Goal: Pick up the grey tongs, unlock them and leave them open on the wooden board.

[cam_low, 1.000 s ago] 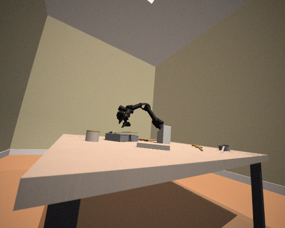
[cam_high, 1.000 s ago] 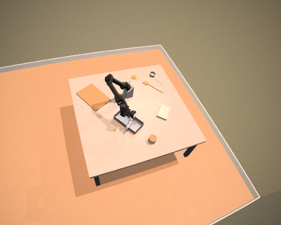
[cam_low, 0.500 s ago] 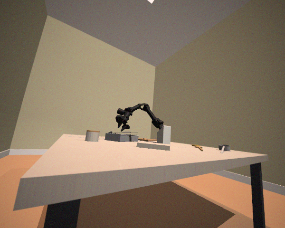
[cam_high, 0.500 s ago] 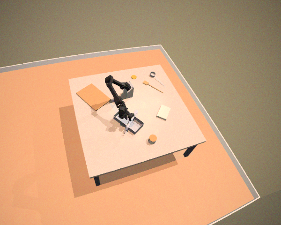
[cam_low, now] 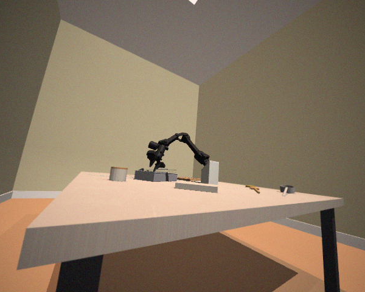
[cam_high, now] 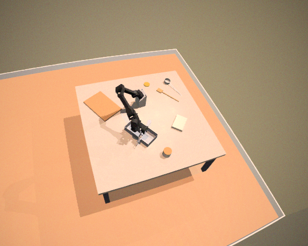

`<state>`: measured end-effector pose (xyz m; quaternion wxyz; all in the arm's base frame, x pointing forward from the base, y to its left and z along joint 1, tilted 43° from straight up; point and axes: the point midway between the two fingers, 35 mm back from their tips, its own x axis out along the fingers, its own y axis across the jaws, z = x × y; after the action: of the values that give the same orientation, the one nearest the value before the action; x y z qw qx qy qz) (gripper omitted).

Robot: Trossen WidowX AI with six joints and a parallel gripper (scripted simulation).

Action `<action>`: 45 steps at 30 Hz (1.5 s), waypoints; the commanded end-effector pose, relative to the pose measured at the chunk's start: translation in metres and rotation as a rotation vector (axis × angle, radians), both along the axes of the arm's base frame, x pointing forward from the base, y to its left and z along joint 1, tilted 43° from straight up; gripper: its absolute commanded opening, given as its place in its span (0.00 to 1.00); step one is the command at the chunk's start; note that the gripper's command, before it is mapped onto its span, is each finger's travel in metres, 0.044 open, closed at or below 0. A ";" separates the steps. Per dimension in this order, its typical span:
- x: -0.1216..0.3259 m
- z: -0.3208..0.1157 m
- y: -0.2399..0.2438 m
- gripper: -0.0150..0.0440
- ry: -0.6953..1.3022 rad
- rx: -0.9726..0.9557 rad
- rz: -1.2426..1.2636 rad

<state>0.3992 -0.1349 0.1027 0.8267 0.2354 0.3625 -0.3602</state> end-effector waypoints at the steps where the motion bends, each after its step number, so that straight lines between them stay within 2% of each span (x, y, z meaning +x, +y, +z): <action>1: 0.004 -0.003 -0.002 0.69 -0.004 -0.001 0.005; 29: 0.024 -0.039 -0.022 0.69 -0.005 -0.002 0.005; 34: 0.021 -0.037 -0.020 0.47 0.000 -0.001 0.000; 45: 0.021 -0.037 -0.020 0.35 0.000 -0.001 0.000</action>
<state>0.4206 -0.1552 0.0652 0.8267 0.2354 0.3620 -0.3607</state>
